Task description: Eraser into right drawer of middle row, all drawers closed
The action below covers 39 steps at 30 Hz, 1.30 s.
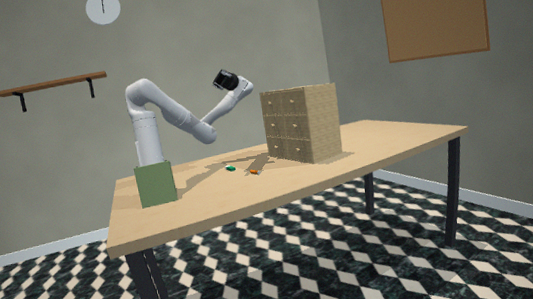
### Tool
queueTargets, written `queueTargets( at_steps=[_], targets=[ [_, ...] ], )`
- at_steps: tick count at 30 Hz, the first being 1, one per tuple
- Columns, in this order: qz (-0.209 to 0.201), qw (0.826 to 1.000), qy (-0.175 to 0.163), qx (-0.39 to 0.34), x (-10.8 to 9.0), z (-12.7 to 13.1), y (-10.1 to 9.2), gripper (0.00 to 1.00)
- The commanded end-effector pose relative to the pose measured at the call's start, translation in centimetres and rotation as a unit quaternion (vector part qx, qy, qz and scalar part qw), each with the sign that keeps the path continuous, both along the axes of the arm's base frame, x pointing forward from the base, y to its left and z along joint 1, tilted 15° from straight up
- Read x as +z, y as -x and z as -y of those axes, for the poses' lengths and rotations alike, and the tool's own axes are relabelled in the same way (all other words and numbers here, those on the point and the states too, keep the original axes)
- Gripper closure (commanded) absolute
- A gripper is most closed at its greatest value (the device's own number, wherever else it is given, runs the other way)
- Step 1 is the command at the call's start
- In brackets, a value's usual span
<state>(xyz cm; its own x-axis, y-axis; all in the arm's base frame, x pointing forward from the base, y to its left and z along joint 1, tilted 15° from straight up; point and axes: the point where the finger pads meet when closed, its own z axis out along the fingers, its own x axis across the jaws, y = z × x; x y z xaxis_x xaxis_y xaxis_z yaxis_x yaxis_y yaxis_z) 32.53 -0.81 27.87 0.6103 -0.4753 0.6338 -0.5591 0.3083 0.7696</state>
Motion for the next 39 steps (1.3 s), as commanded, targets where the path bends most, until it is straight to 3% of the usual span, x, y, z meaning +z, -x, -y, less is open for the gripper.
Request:
queueTargets(
  at_steps=[1,24,32,34,39],
  targets=[
    [0.001,1.000,0.000,0.000,0.1,0.0,0.0,0.00],
    [-0.003,1.000,-0.010,-0.002,0.0,0.3,0.0,0.00],
    [-0.026,0.996,-0.079,-0.013,-0.4,2.2,-0.2,0.00],
    [-0.026,0.996,-0.079,-0.013,-0.4,2.2,-0.2,0.00],
    [-0.051,0.985,-0.164,-0.019,-1.0,4.4,-0.3,0.00]
  ],
)
